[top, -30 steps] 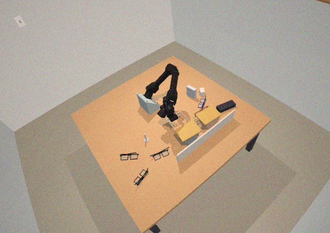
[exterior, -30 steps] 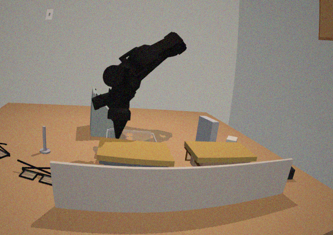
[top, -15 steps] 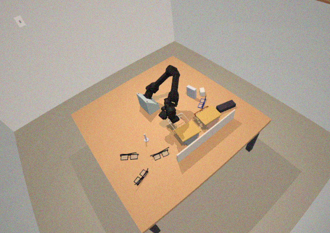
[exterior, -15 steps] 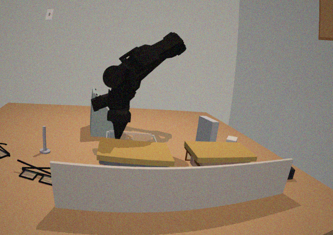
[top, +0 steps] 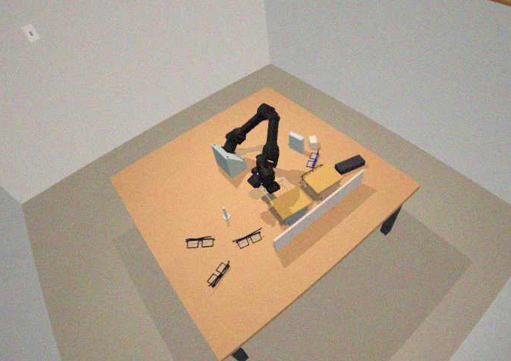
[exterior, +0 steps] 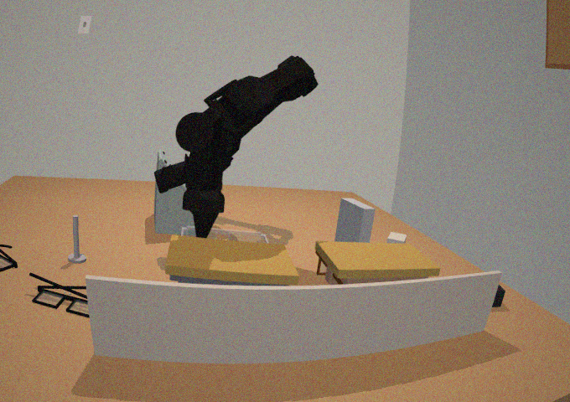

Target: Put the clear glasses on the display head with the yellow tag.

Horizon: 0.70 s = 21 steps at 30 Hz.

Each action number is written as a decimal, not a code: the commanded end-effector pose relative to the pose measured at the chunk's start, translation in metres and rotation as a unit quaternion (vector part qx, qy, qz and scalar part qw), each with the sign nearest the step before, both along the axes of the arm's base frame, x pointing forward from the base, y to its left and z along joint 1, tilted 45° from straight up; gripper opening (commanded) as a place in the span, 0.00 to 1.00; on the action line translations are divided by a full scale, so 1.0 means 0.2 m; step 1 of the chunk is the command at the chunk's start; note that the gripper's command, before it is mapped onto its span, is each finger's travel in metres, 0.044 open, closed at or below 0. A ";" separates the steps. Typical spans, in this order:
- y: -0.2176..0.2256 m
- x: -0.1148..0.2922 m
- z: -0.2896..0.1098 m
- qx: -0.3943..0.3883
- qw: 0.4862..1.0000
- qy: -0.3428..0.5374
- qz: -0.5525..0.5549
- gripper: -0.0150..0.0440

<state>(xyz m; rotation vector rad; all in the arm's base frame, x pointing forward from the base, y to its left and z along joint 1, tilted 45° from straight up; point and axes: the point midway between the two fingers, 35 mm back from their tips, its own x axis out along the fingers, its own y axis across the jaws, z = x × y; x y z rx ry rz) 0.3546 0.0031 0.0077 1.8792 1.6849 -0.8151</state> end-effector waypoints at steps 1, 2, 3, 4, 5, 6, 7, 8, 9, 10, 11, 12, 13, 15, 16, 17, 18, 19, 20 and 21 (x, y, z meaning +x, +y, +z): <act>0.00 0.04 0.00 0.002 1.000 0.001 -0.002 0.25; 0.00 0.05 0.00 0.002 1.000 0.001 -0.002 0.25; 0.00 0.05 0.00 0.002 1.000 0.001 -0.002 0.25; -0.01 0.06 0.00 0.002 1.000 0.001 -0.002 0.25; -0.01 0.07 0.00 0.002 1.000 0.001 -0.002 0.25; -0.01 0.07 0.00 0.002 1.000 0.001 -0.002 0.25; -0.01 0.08 0.00 0.002 1.000 0.000 -0.002 0.25; -0.01 0.09 0.00 0.002 1.000 0.000 -0.002 0.25; -0.01 0.09 0.00 0.002 1.000 0.000 -0.002 0.25; -0.01 0.10 0.00 0.002 1.000 0.000 -0.002 0.25; -0.01 0.11 0.00 0.002 1.000 0.000 -0.002 0.25; -0.01 0.11 0.00 0.001 1.000 0.000 -0.002 0.25; -0.01 0.12 0.00 0.001 1.000 0.000 -0.002 0.25; -0.01 0.13 0.00 0.001 1.000 0.000 -0.002 0.25; -0.01 0.14 0.00 0.001 1.000 0.000 -0.002 0.25; -0.01 0.15 0.00 0.001 1.000 0.000 -0.002 0.25; -0.01 0.15 -0.01 0.001 1.000 0.000 -0.002 0.25; -0.01 0.16 -0.01 0.001 1.000 0.000 -0.002 0.25; -0.01 0.17 -0.01 0.001 1.000 0.000 -0.002 0.25; -0.01 0.17 -0.01 0.001 1.000 0.000 -0.002 0.25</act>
